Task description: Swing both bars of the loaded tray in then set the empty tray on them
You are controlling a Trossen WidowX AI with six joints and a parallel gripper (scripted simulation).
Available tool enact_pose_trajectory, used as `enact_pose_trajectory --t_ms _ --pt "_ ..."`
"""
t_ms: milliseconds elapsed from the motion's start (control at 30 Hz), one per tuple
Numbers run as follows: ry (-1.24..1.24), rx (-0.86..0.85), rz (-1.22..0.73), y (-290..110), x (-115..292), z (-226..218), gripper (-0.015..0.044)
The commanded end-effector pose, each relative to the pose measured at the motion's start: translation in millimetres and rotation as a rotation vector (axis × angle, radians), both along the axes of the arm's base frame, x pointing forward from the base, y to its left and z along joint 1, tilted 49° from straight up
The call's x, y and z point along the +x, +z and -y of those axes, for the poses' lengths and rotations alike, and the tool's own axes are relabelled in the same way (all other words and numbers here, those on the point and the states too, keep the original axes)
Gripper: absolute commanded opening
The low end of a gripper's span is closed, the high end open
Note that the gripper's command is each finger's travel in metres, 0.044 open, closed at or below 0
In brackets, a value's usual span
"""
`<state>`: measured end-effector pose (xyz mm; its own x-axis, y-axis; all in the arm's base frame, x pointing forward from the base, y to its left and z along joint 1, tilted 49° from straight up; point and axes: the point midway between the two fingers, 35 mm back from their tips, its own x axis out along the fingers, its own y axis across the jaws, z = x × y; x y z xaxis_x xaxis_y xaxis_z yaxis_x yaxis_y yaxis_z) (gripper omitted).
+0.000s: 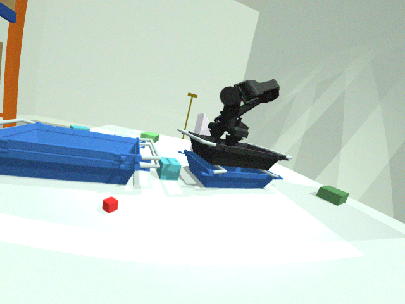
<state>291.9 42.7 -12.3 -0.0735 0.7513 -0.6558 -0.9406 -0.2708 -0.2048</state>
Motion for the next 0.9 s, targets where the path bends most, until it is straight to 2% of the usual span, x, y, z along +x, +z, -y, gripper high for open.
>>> enact_pose_trajectory --t_ms 0,233,700,867 --pt "0.0 0.0 0.0 0 0 0 0.044" --pt "-0.001 -0.003 0.0 6 3 8 0.044" --pt "-0.001 -0.008 -0.003 65 9 76 0.044" --pt "-0.001 -0.006 -0.004 72 8 83 0.044"
